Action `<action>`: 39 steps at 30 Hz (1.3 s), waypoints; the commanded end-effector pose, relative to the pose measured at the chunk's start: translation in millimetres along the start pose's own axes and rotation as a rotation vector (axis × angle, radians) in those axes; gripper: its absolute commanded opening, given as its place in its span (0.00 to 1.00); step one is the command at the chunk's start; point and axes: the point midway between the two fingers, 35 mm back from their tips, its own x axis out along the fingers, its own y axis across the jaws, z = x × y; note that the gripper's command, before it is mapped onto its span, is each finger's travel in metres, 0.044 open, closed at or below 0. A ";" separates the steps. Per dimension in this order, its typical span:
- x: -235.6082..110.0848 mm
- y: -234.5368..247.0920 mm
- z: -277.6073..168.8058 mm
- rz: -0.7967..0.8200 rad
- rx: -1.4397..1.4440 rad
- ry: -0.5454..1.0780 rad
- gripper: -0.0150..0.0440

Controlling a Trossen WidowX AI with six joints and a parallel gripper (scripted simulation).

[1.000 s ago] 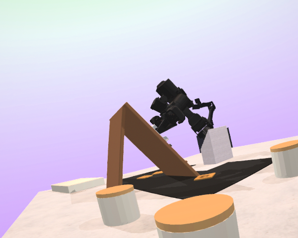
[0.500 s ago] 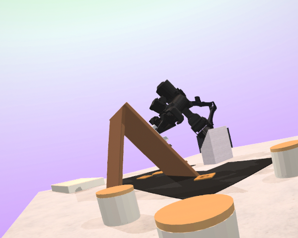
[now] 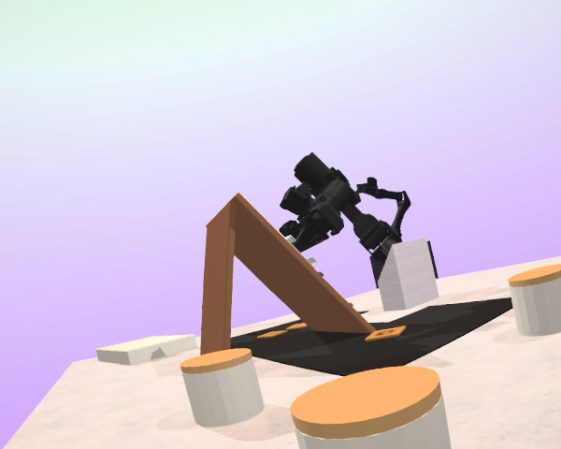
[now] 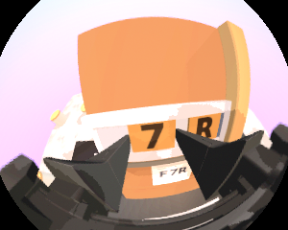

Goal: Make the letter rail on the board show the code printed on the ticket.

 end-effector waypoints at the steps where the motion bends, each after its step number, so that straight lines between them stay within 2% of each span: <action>1: 0.0 -2.3 -0.3 0.003 -0.002 0.000 0.25; 15: 0.0 -9.7 -0.2 0.002 -0.003 0.000 0.25; 26: -4.1 -8.4 0.2 0.003 -0.003 0.000 0.74; 39: -17.4 -8.1 0.4 0.003 -0.003 0.001 0.75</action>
